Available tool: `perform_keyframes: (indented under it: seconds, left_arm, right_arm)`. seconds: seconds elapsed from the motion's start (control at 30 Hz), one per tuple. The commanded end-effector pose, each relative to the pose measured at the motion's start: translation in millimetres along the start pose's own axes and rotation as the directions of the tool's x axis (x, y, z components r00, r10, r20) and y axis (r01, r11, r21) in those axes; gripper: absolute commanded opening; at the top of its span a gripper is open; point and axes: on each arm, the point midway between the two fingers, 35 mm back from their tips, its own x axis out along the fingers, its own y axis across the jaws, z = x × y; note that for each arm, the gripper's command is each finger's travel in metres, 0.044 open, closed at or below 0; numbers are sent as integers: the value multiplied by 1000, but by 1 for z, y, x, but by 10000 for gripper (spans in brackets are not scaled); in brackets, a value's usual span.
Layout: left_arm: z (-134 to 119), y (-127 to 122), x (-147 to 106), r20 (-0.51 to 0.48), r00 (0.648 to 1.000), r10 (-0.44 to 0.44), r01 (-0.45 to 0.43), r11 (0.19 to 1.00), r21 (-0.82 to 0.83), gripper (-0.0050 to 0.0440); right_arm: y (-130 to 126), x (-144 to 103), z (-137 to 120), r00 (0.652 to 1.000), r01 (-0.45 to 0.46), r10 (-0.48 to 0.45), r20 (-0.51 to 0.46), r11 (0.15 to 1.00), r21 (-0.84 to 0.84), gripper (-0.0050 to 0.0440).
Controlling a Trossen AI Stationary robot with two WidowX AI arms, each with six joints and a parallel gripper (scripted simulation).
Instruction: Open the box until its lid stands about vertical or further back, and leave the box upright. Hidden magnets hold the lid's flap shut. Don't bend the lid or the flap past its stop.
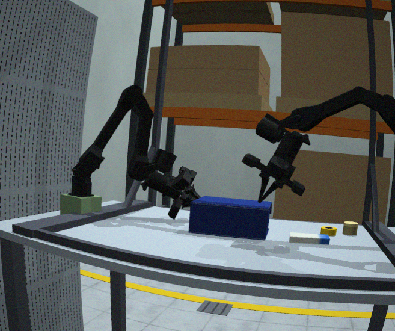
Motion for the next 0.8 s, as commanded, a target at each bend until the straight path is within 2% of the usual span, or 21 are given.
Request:
perform_keyframes:
  seconds: [0.0,0.1,0.77]
  left_arm:
    - [0,-1,2,-5,1000,-13,13,1000,-7,-35]
    - [-1,-9,-8,-12,999,-41,41,999,-10,-50]
    - [-1,-9,-8,-10,999,-39,39,999,-7,-50]
  right_arm:
    - [6,0,4,1000,-15,14,10,1000,9,6]
    - [6,0,4,1000,-15,14,10,1000,9,6]
    - [6,0,4,1000,-15,14,10,1000,9,6]
